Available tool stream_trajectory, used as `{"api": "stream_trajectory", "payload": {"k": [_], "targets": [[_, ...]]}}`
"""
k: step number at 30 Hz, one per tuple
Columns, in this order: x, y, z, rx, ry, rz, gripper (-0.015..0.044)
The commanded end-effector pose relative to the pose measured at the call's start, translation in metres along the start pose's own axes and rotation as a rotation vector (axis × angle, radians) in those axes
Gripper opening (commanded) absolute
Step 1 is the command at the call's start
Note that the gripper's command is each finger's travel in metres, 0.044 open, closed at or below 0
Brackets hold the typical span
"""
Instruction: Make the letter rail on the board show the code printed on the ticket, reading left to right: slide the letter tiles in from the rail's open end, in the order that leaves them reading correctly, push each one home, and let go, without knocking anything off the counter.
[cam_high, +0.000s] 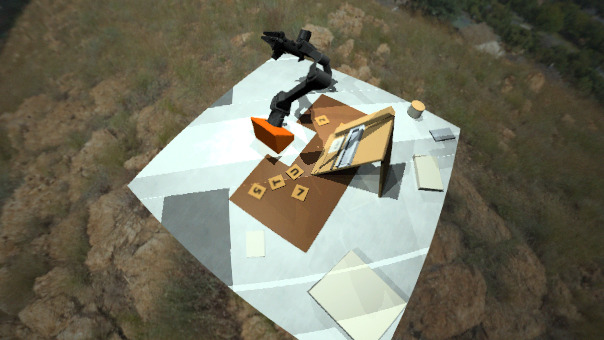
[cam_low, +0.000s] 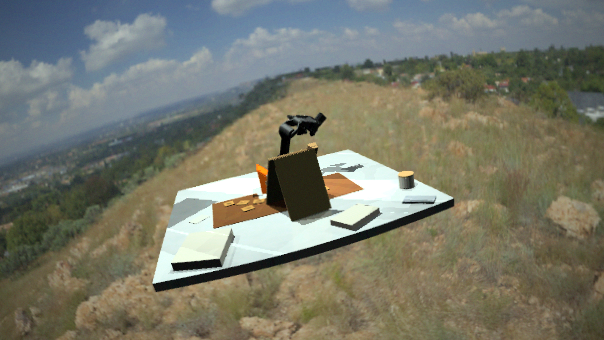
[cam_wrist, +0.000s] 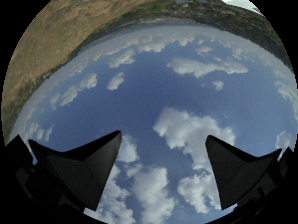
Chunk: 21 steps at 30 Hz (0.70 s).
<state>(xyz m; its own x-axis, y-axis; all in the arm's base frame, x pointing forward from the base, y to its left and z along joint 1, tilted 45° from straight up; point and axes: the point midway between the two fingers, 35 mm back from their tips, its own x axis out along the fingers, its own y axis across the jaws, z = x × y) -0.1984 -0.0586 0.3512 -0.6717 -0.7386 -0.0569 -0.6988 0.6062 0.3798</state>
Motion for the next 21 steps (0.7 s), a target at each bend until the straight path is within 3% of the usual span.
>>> {"api": "stream_trajectory", "payload": {"k": [1,10,21], "targets": [[-0.001,0.001,0.001,-0.004,-0.004,0.008,0.0426],[-0.061,0.061,0.054,-0.204,-0.245,0.36,0.044],[-0.184,0.085,0.116,-0.406,-0.678,0.717,0.044]]}}
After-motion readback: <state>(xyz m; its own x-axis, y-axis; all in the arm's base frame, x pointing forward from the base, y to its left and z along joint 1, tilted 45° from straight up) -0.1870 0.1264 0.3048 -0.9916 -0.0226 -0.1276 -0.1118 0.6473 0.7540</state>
